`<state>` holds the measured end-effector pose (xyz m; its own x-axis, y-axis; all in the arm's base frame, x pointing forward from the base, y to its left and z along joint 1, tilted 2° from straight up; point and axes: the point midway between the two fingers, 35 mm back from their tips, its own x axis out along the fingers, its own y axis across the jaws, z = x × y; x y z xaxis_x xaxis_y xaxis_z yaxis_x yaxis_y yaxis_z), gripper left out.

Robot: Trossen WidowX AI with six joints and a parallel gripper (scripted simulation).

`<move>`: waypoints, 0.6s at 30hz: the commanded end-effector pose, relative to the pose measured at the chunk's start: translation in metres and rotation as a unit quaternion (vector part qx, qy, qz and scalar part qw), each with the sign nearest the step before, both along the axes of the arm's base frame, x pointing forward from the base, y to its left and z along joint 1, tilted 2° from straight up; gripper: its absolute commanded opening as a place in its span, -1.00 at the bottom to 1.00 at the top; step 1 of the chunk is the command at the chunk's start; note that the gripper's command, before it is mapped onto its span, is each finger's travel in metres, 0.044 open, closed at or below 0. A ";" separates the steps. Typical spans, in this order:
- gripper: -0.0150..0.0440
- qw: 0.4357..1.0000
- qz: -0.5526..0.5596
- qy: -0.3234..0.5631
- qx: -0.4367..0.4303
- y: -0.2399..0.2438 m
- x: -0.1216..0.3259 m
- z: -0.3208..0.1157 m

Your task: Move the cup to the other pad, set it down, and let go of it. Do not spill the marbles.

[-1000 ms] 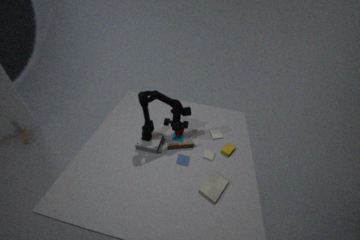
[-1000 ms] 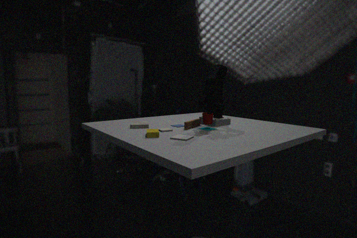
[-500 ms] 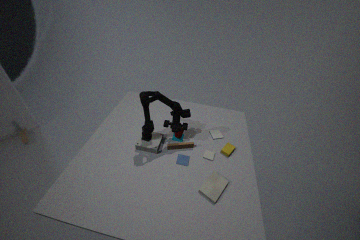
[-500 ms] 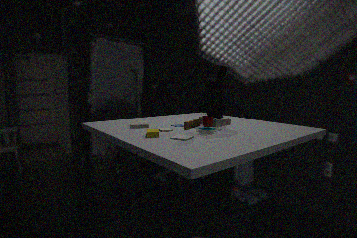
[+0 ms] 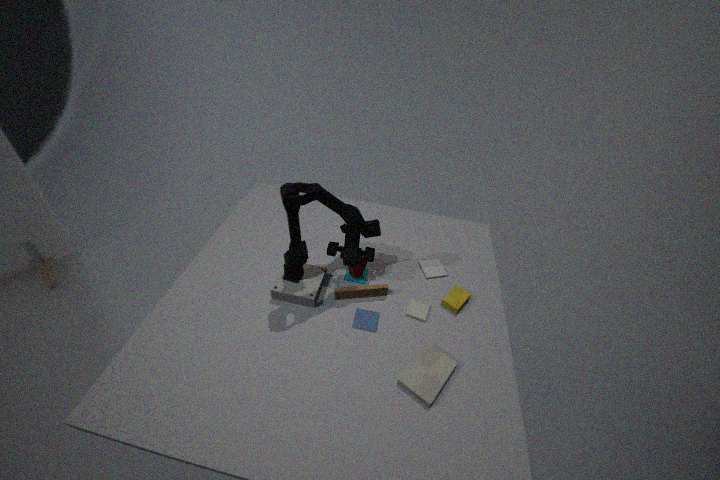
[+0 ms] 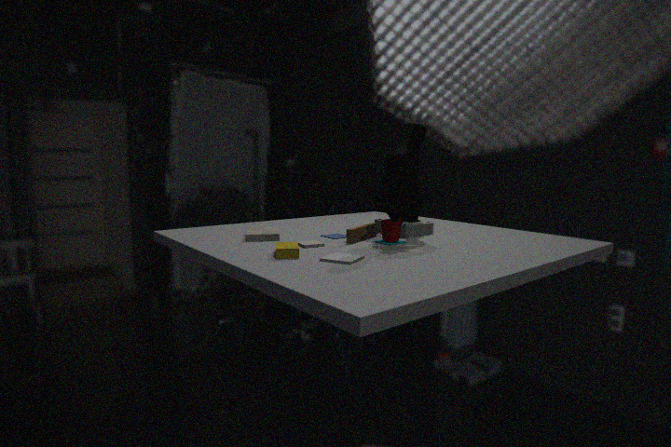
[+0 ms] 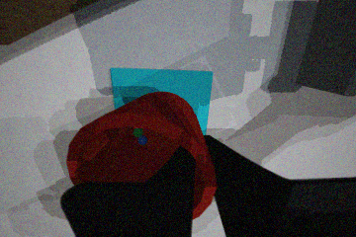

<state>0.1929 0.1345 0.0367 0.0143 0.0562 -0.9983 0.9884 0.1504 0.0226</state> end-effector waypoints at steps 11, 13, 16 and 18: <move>-0.06 1.000 0.000 0.000 0.000 0.000 0.000 0.000; -0.06 1.000 0.000 0.000 0.000 0.000 0.000 0.000; -0.06 1.000 0.000 0.000 0.000 0.000 0.000 0.001; -0.06 1.000 0.000 0.000 0.000 0.000 0.000 0.003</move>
<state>0.1931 0.1346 0.0375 0.0150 0.0567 -0.9983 0.9884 0.1503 0.0234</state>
